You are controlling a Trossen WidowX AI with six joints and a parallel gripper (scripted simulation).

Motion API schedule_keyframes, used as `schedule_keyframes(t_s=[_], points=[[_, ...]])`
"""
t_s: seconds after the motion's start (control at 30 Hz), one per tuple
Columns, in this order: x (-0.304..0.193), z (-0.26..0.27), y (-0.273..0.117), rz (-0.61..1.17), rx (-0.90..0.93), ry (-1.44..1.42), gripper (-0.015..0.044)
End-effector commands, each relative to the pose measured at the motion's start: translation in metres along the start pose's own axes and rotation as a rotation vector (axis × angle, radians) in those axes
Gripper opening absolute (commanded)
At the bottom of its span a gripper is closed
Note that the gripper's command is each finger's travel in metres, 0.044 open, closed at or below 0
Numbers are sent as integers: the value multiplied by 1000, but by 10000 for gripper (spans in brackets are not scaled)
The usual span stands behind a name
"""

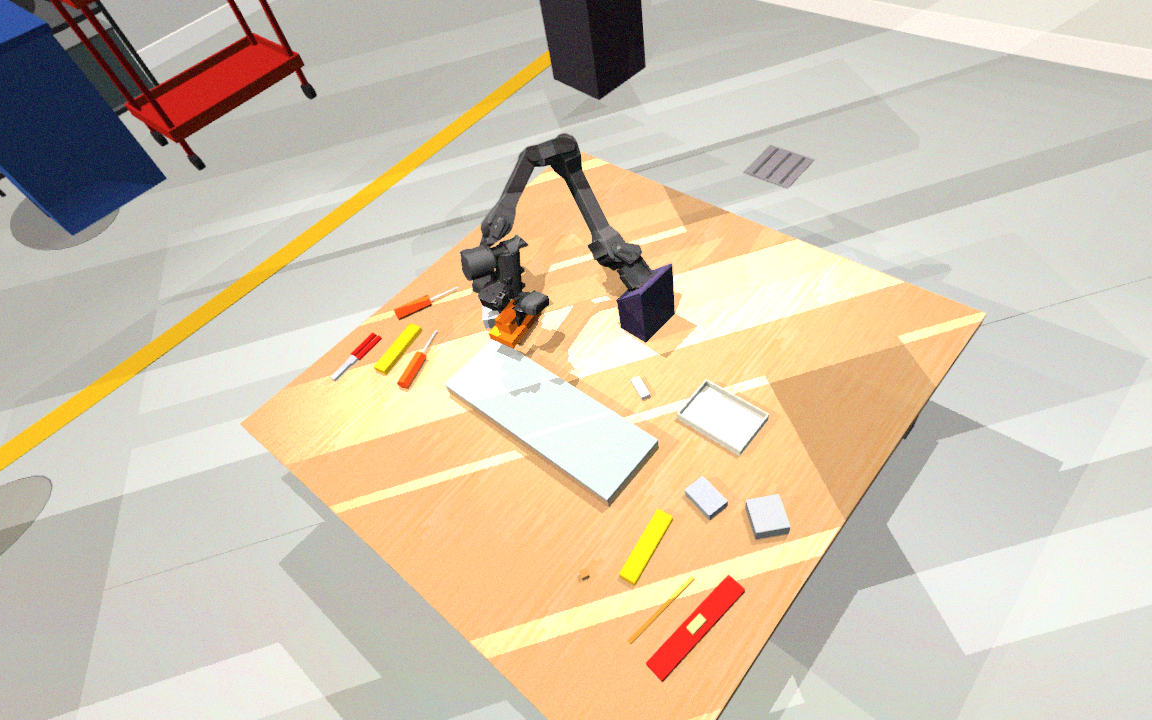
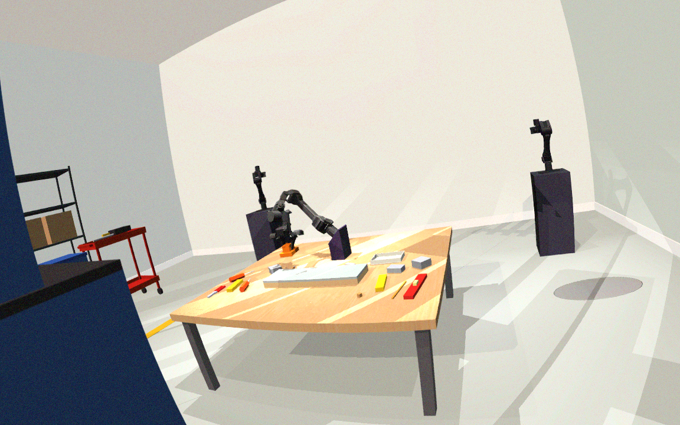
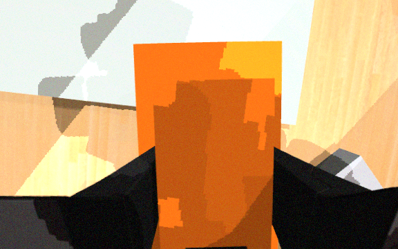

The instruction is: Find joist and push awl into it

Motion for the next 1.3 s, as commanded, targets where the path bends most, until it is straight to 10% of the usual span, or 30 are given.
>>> schedule_keyframes(t_s=[0.0, 1.27], points=[[13, -11, 2, -2, -12, 30, 0], [71, -54, 63, 2, -43, 139, 0]])
Point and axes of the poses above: the point midway between the two fingers, 35 mm back from their tips, its own y axis out along the fingers, its own z axis across the jaws, x = y × z, the point moved 1 cm from there along -y, back along the fingers, and after that the axes turned 13 degrees about -y, right-handed, at the moved point
